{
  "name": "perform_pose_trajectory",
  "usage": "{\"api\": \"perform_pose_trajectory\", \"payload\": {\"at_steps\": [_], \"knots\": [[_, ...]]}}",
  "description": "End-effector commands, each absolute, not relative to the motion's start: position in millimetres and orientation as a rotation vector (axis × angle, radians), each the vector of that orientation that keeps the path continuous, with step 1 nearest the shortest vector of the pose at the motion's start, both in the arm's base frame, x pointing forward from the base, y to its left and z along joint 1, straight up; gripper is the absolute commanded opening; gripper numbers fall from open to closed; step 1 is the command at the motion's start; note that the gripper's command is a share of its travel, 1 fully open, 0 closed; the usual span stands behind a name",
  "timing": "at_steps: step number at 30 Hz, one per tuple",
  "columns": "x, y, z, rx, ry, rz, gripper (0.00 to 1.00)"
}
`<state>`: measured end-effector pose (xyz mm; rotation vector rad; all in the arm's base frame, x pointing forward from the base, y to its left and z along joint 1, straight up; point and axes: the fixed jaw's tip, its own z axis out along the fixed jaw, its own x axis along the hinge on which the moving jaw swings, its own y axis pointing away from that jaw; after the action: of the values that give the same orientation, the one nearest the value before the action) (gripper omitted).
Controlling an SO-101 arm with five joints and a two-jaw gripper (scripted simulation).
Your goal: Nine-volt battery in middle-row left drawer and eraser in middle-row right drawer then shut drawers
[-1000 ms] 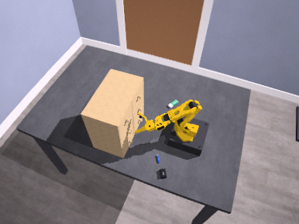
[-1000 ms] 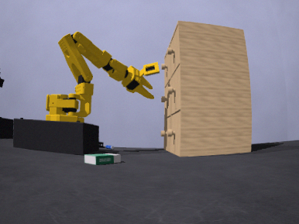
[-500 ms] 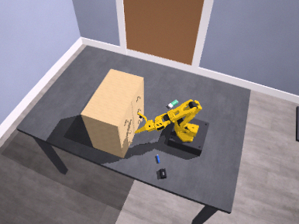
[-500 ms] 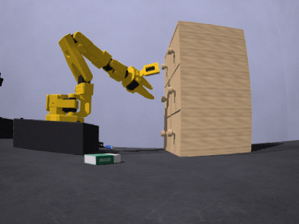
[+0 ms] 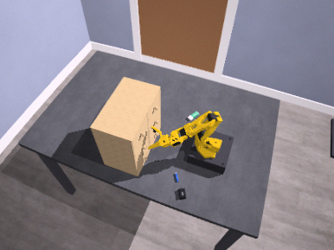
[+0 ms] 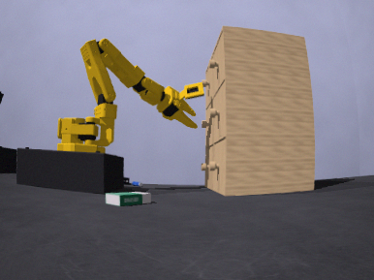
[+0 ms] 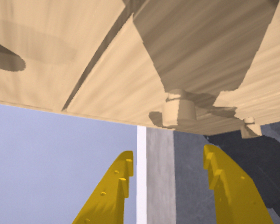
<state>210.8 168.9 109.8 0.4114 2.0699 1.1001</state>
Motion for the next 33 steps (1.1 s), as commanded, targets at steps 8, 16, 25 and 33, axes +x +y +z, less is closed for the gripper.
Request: {"api": "perform_pose_trajectory", "payload": {"at_steps": [8, 16, 25, 33], "knots": [[228, 170, 104, 0.452, 2.047, 1.088, 0.21], [228, 170, 104, 0.452, 2.047, 1.088, 0.21], [234, 170, 101, 0.462, 2.043, 1.082, 0.21], [234, 170, 101, 0.462, 2.043, 1.082, 0.21]]}}
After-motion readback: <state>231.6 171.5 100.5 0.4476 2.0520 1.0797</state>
